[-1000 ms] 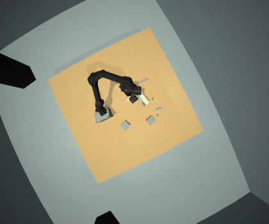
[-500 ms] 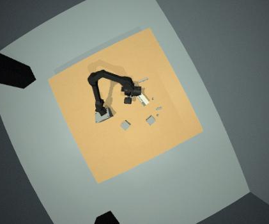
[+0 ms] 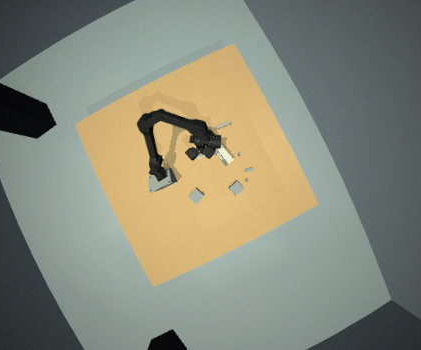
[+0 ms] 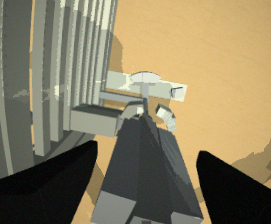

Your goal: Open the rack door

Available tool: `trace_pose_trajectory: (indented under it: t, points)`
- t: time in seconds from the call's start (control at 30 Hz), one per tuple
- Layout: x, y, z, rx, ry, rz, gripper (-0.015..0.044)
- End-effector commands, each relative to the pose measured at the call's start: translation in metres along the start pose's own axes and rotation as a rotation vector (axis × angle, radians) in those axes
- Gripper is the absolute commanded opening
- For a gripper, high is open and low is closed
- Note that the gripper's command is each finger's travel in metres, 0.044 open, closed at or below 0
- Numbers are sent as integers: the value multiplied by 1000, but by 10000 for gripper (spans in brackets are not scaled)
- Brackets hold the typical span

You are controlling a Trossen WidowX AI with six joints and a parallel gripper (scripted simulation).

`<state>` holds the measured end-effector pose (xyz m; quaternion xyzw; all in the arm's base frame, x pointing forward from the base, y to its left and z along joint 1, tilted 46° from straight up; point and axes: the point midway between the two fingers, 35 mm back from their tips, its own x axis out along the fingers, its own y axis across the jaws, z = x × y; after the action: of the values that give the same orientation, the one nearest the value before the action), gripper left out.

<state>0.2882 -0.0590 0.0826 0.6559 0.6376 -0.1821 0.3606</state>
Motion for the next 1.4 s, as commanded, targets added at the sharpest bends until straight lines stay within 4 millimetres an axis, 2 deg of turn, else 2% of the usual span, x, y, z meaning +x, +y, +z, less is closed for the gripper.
trace_pose_trajectory:
  t: [0.0,0.07,0.27,0.5,0.93,1.1,1.37]
  points:
    - [0,1,0,192,4,3,295]
    - [0,1,0,257,4,3,295]
    - [0,1,0,265,4,3,295]
    - [0,1,0,265,4,3,111]
    - [0,1,0,265,4,3,24]
    - [0,0,0,253,4,3,22]
    - [0,-6,2,107,4,3,22]
